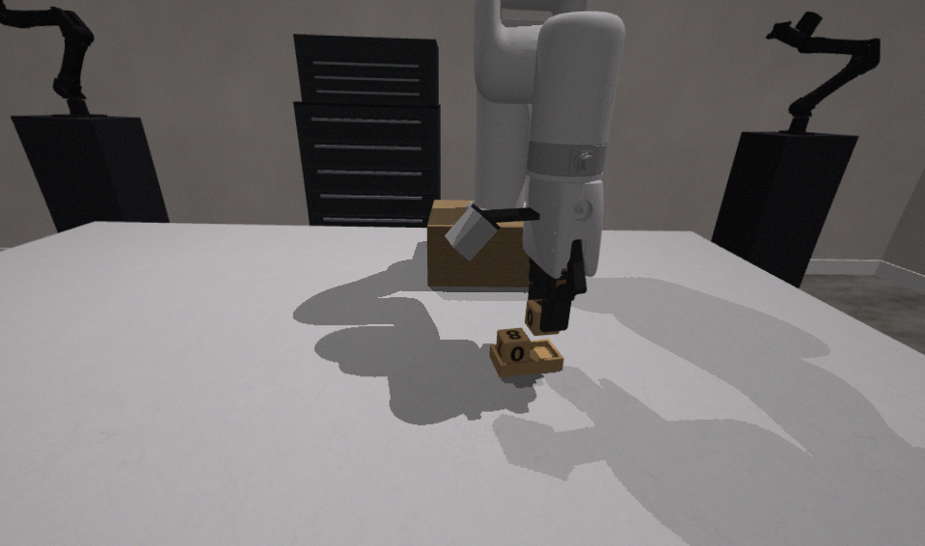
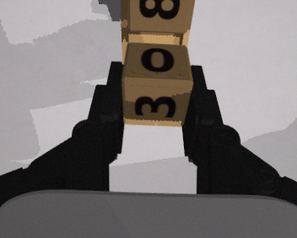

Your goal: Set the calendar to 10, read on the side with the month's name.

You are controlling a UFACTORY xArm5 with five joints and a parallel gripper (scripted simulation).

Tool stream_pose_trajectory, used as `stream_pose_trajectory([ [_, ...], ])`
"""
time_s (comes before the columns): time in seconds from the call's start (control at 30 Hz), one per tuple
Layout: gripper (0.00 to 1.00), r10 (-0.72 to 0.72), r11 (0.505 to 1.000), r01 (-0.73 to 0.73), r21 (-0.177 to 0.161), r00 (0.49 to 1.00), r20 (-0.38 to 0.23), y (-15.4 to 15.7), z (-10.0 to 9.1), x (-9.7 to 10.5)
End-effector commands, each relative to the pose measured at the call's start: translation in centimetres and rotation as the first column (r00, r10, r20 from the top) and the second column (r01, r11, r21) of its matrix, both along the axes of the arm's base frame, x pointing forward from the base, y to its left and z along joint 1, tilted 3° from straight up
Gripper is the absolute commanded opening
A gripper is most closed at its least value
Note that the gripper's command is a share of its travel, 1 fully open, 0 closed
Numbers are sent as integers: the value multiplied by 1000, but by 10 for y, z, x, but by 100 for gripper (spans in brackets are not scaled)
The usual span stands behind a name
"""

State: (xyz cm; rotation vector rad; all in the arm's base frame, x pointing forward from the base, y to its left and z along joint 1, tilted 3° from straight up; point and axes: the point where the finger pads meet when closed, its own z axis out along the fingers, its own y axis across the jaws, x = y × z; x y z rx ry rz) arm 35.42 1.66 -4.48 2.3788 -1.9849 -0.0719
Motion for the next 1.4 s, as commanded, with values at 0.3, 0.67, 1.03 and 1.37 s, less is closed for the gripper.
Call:
stream_pose_trajectory([
  [0.3, 29, 0, 1000, 0, 0, 1000, 3, 0, 1, 1],
  [0.67, 29, 0, 1000, 0, 0, 1000, 3, 0, -2, 1],
  [1.03, 29, 0, 1000, 0, 0, 1000, 3, 0, -10, 0],
  [1.37, 29, 0, 1000, 0, 0, 1000, 3, 0, -17, 0],
])
